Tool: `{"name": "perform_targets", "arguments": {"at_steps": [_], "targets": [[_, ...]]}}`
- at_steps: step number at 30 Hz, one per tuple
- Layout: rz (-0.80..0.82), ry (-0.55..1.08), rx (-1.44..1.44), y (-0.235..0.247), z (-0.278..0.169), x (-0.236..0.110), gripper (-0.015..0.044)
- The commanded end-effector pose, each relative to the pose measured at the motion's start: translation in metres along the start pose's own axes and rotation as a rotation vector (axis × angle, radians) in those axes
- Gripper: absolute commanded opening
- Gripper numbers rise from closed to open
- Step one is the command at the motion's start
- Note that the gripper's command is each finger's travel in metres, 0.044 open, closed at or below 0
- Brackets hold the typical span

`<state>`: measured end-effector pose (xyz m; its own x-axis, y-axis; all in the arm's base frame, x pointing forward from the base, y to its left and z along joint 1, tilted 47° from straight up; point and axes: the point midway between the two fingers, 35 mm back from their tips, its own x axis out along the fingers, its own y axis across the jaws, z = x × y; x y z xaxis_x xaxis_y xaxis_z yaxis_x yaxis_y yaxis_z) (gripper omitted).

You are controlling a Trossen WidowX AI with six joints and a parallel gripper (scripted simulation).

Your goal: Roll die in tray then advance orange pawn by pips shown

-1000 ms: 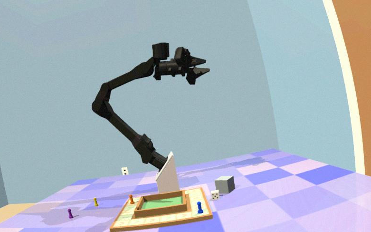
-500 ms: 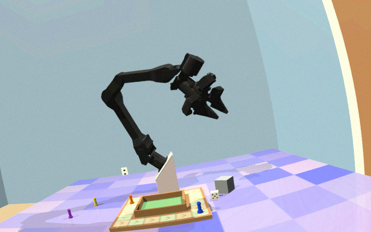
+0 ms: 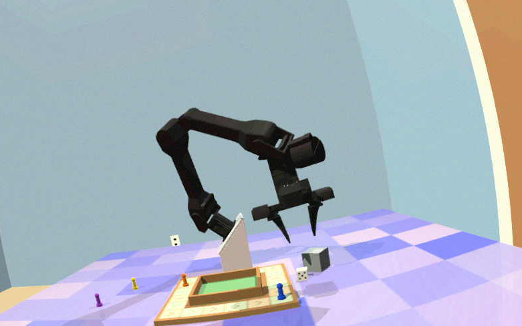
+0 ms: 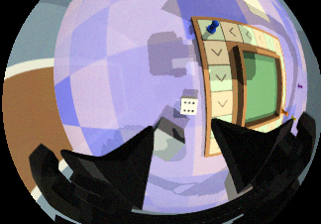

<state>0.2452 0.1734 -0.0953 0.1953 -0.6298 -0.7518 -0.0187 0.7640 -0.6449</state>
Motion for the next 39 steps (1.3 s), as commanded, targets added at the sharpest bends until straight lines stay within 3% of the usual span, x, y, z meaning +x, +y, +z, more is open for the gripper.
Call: {"name": "perform_targets", "arguments": {"at_steps": [1,8,17,39], "targets": [[-0.107,0.063,0.145,-0.011,-0.005,0.028,0.0275],[-0.107,0.063,0.145,-0.011,-0.005,0.028,0.0275],[-0.108,0.062,0.145,-0.015,-0.005,0.055,0.0275],[-0.110,0.061,0.145,-0.018,-0.007,0.085,0.0275]]}}
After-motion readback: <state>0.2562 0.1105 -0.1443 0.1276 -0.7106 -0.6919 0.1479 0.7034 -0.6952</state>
